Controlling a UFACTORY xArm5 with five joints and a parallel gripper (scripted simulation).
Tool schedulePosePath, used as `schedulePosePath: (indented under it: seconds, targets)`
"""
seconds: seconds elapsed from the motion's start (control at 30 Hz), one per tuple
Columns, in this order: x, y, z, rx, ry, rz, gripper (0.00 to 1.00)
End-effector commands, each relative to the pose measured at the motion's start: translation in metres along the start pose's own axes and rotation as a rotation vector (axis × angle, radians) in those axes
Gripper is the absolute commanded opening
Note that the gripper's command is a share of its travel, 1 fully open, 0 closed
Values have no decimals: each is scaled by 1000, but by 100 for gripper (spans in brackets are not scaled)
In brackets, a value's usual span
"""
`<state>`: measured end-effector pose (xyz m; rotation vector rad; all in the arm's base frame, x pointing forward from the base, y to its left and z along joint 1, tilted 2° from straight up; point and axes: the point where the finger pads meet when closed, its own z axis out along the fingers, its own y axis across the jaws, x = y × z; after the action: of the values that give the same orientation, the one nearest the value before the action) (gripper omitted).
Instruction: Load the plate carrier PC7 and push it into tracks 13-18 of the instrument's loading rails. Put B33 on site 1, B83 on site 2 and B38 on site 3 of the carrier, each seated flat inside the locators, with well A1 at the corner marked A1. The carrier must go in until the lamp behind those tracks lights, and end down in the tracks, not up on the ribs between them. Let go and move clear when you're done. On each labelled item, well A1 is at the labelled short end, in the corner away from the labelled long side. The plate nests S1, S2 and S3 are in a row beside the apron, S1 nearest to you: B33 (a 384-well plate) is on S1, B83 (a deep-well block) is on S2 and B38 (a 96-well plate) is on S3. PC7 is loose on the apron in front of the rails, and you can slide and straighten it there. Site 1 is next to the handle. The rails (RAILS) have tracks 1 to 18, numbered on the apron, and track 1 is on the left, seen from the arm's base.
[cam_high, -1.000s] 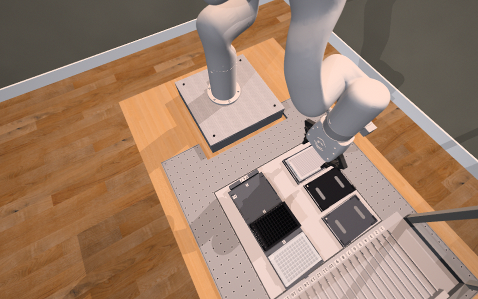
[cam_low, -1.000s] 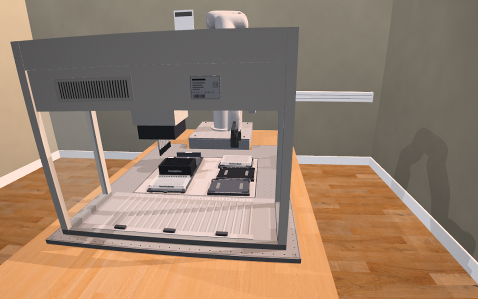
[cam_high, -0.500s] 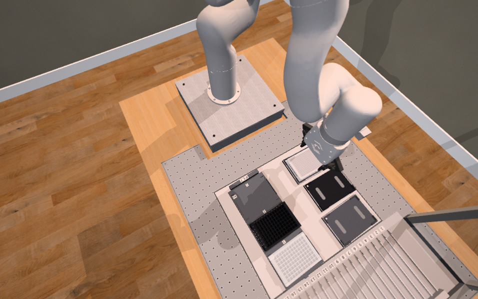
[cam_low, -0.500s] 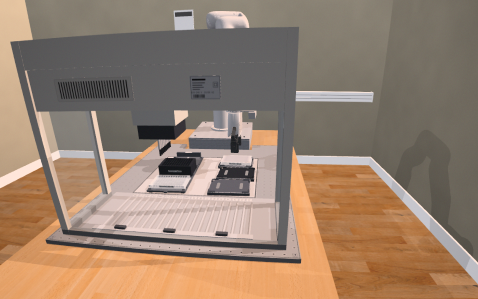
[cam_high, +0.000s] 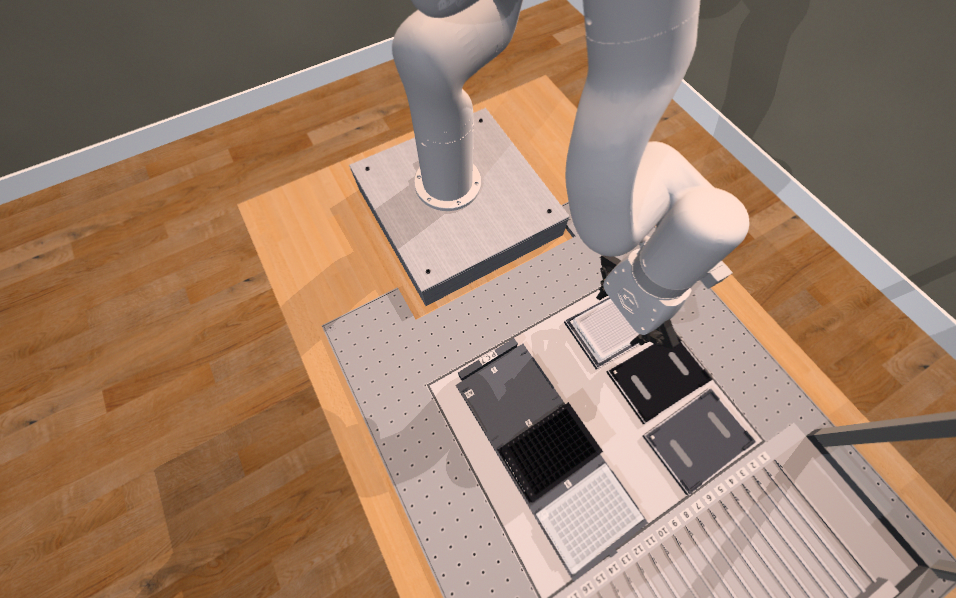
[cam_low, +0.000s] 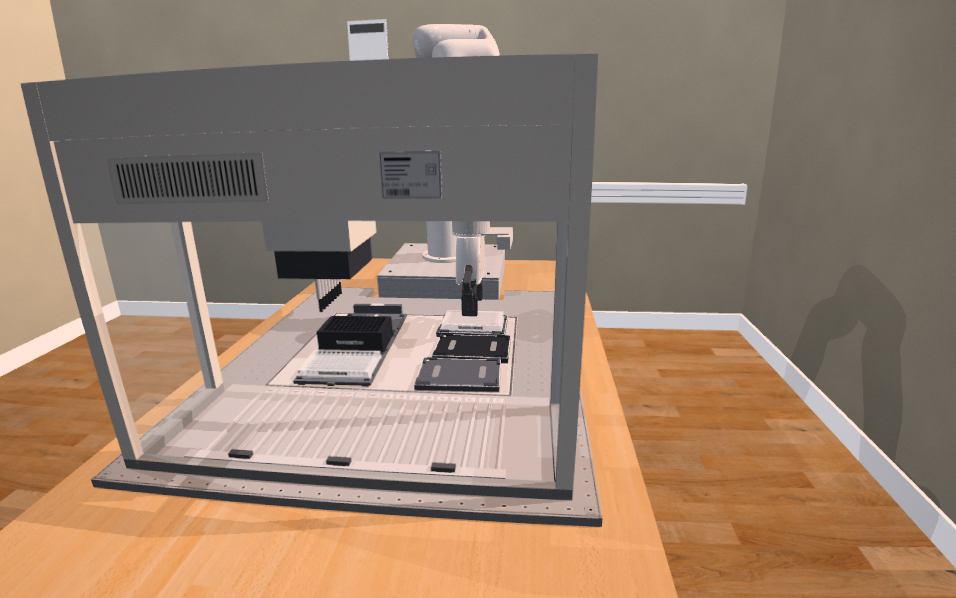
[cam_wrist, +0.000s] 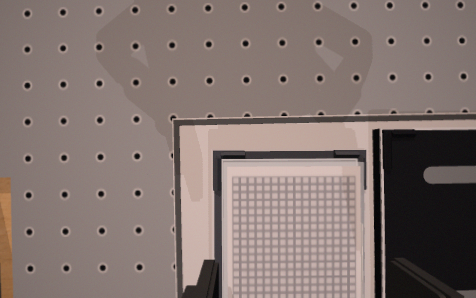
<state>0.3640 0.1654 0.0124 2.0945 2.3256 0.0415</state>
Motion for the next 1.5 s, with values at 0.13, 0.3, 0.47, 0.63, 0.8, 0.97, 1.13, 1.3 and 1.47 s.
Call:
schedulePosePath:
  seconds: [0.13, 0.3, 0.47, 0.63, 0.8, 0.97, 1.13, 1.3, 1.47]
  targets:
    - [1, 2, 7, -4, -1, 0, 100]
    - [1, 2, 7, -4, -1, 0, 100]
    - [1, 2, 7, -4, -1, 0, 100]
    - [1, 2, 9, -4, -1, 0, 100]
    - [0, 2, 13, -4, -1, 0, 100]
    - [0, 2, 15, -4, -1, 0, 100]
    - [0, 2, 18, -4, -1, 0, 100]
    - [0, 2, 22, -4, -1, 0, 100]
    - [0, 2, 25, -4, -1, 0, 100]
